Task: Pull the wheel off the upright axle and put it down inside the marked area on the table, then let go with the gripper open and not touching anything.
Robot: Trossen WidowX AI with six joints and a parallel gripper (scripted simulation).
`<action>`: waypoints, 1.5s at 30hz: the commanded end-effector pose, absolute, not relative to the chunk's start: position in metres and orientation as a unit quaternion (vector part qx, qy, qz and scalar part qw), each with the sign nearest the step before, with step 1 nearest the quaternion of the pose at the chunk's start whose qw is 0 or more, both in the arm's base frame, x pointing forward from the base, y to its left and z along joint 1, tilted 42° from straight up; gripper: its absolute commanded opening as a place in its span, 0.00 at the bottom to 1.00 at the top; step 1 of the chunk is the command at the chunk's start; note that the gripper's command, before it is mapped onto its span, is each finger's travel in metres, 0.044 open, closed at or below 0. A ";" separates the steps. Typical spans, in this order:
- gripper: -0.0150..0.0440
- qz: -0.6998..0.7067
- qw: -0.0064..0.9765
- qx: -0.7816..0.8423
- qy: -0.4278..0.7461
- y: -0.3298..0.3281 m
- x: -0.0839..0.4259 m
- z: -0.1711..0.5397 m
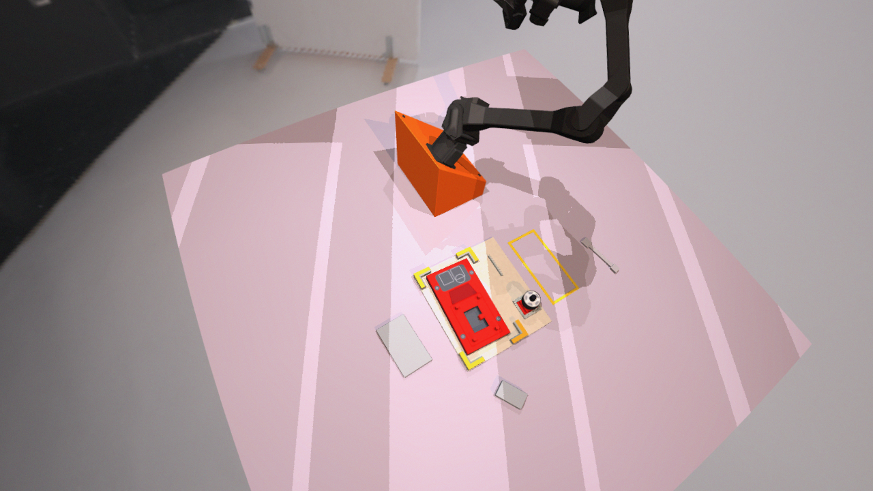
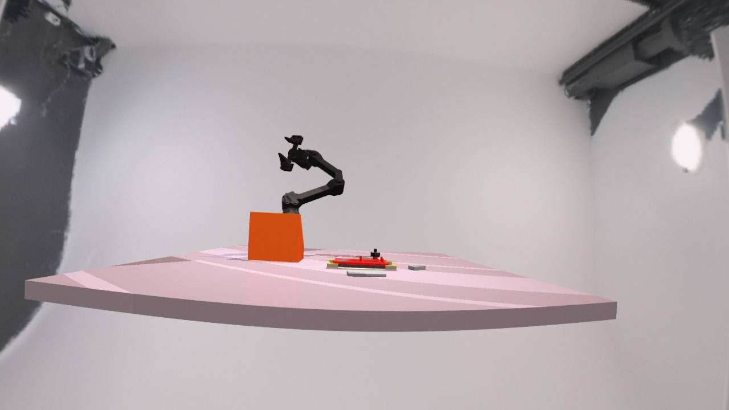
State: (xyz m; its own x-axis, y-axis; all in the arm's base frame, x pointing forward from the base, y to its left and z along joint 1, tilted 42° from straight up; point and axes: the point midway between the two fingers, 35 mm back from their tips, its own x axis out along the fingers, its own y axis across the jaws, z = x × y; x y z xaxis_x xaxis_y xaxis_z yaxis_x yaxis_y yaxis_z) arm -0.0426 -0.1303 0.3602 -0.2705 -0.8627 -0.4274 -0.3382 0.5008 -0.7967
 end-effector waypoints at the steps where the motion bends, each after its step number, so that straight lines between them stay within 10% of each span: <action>1: 0.89 -0.295 0.453 -0.404 0.738 -0.131 -0.043 0.360; 4: 0.76 -0.326 0.516 -0.391 0.689 -0.140 -0.045 0.356; 23: 0.76 -0.288 0.882 -0.042 0.370 -0.243 0.036 0.294; 45: 0.76 -0.055 0.829 0.370 0.415 -0.206 0.253 0.186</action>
State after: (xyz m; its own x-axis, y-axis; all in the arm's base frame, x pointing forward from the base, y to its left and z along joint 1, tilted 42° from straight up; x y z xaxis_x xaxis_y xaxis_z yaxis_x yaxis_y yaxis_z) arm 0.2277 -0.2252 0.2072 0.6938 0.1162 -0.7107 0.3781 0.7811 0.4969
